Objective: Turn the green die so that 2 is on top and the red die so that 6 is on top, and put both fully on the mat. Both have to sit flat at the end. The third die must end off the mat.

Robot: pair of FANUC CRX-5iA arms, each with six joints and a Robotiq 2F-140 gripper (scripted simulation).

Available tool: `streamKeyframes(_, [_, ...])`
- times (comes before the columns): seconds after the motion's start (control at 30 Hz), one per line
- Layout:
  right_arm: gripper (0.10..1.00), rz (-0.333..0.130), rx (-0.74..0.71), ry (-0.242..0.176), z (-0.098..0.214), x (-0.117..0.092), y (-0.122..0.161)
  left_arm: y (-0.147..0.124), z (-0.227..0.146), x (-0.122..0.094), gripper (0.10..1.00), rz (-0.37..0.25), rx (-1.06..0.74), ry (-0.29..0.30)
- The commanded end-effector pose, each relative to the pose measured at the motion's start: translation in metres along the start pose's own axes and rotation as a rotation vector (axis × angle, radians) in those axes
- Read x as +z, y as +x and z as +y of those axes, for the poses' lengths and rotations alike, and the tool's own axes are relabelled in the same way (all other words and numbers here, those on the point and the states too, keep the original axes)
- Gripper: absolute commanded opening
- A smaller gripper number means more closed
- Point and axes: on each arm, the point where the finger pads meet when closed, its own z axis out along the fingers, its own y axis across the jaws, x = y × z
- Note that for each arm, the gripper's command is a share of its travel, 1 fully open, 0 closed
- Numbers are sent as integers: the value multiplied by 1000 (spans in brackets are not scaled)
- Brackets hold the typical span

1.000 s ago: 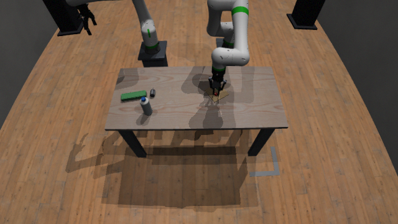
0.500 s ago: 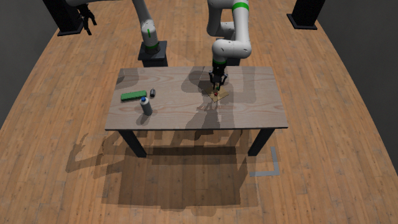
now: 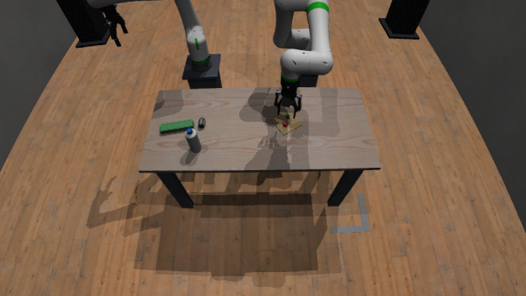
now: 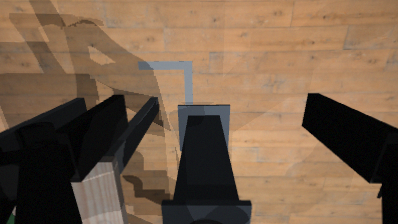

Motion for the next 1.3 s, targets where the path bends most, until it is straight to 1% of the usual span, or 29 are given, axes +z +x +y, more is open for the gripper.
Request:
streamKeyframes(0.0, [1000, 2, 0, 0, 0, -1, 0, 1, 0, -1, 1000, 2, 0, 0])
streamKeyframes(0.47, [1000, 2, 0, 0, 0, -1, 0, 1, 0, -1, 1000, 2, 0, 0])
streamKeyframes(0.6, [1000, 2, 0, 0, 0, -1, 0, 1, 0, -4, 1000, 2, 0, 0])
streamKeyframes(0.77, [1000, 2, 0, 0, 0, -1, 0, 0, 0, -18, 1000, 2, 0, 0])
streamKeyframes(0.83, [1000, 2, 0, 0, 0, -1, 0, 0, 0, -18, 1000, 2, 0, 0])
streamKeyframes(1.1, [1000, 2, 0, 0, 0, -1, 0, 0, 0, -52, 1000, 2, 0, 0])
streamKeyframes(1.27, [1000, 2, 0, 0, 0, -1, 0, 0, 0, -67, 1000, 2, 0, 0])
